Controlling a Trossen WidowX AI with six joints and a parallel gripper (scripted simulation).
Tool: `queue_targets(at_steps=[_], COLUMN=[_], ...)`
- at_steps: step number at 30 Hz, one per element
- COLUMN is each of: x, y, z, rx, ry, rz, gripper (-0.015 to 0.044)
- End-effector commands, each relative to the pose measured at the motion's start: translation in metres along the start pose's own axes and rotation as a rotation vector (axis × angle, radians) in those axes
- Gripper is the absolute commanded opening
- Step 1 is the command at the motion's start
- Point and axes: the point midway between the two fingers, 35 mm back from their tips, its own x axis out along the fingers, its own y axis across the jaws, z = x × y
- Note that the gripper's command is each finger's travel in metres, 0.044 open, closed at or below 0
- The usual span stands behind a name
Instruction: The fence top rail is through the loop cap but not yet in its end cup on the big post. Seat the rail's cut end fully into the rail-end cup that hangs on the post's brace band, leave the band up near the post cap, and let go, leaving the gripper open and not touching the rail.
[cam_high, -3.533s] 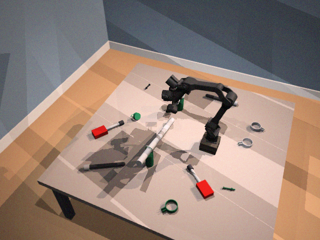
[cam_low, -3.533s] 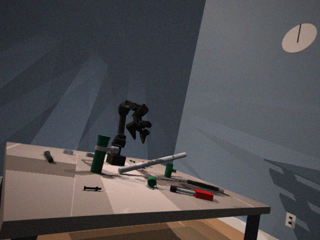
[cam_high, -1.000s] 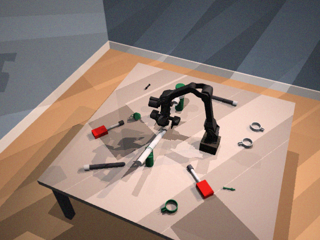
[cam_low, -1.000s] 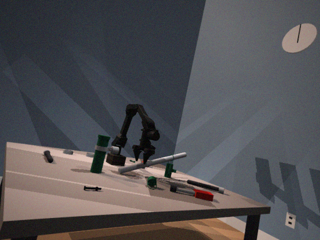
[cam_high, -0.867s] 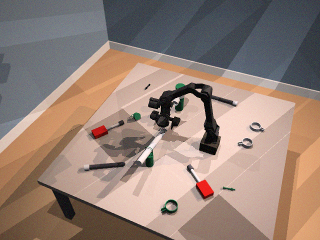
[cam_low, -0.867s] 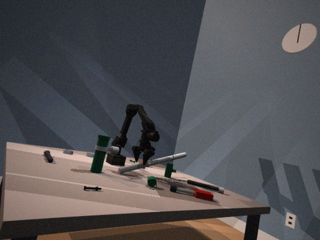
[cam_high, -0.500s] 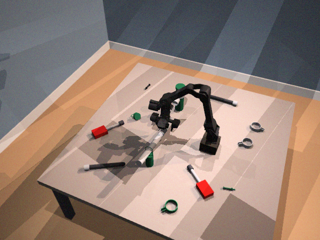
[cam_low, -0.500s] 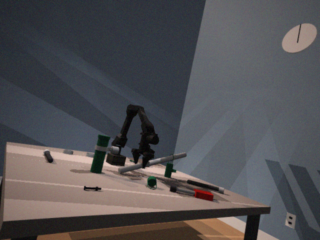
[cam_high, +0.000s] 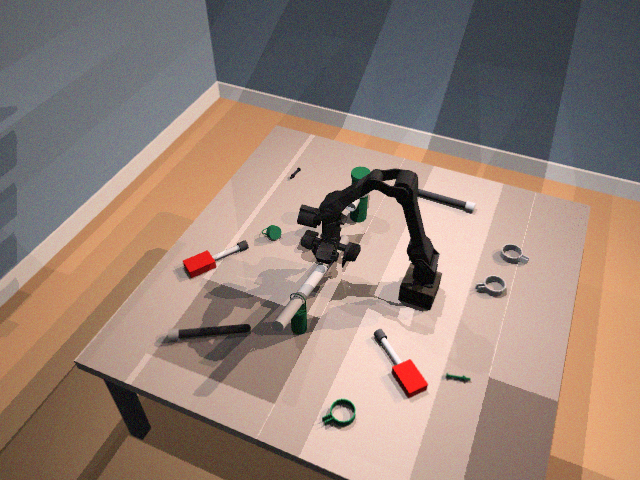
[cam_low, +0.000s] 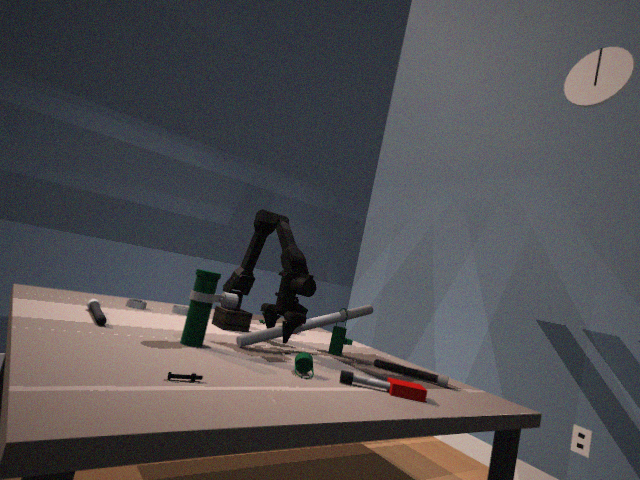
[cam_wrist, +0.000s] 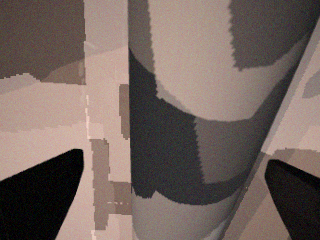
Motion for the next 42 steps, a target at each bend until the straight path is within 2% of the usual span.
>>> queue_targets(at_steps=[1, 10, 15, 19, 25, 35, 42], x=[0.003, 0.003, 0.003, -0.002, -0.015, -0.073, -0.076], y=[0.001, 0.001, 0.001, 0.001, 0.0, 0.0, 0.001], z=[0.0, 0.0, 0.0, 0.0, -0.004, -0.019, -0.019], rx=[-0.005, -0.005, -0.005, -0.005, -0.003, 0.0, -0.001], ry=[0.002, 0.002, 0.002, 0.002, 0.055, 0.268, 0.277], rz=[0.003, 0.003, 0.003, 0.003, 0.007, 0.004, 0.005], gripper=[0.0361, 0.0125, 0.0092, 0.0, 0.0, 0.0, 0.0])
